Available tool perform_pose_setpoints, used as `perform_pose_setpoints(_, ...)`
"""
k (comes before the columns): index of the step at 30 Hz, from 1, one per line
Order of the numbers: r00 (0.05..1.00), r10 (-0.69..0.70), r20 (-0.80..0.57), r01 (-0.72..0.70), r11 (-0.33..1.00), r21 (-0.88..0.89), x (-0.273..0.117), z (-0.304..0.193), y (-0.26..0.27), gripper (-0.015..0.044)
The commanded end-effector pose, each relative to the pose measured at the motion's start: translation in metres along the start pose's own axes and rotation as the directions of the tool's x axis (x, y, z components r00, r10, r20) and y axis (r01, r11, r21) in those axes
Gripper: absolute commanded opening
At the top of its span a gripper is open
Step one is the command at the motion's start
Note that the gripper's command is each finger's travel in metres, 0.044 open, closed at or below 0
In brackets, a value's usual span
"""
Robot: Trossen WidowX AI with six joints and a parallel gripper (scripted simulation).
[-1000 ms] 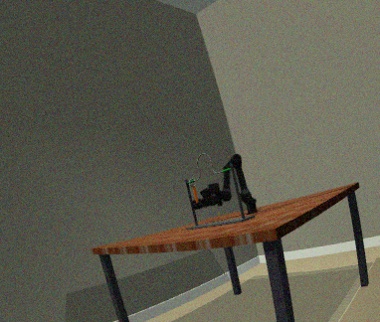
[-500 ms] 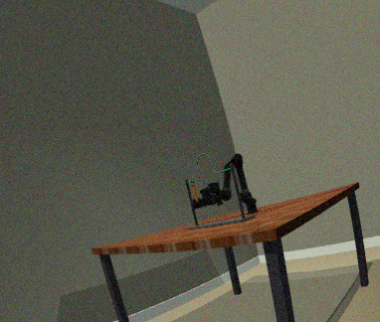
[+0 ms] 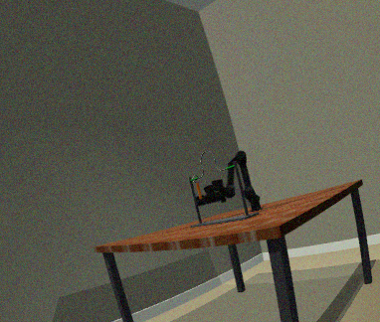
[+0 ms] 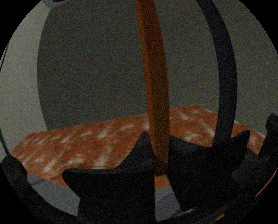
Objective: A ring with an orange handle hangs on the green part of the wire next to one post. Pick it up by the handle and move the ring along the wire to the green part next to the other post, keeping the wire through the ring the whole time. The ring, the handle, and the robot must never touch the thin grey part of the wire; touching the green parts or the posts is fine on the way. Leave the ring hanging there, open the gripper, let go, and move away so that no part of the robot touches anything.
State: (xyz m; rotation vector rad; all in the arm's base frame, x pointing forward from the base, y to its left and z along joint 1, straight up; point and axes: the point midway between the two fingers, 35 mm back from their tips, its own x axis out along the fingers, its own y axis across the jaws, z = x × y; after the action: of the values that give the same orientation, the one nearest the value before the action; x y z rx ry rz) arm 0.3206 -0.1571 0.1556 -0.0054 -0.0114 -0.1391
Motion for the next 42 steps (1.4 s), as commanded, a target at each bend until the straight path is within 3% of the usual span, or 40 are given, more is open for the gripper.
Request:
perform_pose_setpoints(1, 1.0, -0.001, 0.0, 0.001, 1.0, -0.005, 0.0, 0.0, 0.004, -0.015)
perform_pose_setpoints(25, 1.0, 0.0, -0.001, 0.0, 1.0, 0.017, 0.0, 0.0, 0.03, -0.015)
perform_pose_setpoints(42, 1.0, 0.002, -0.001, -0.002, 0.988, 0.157, 0.0, 0.002, 0.065, -0.015)
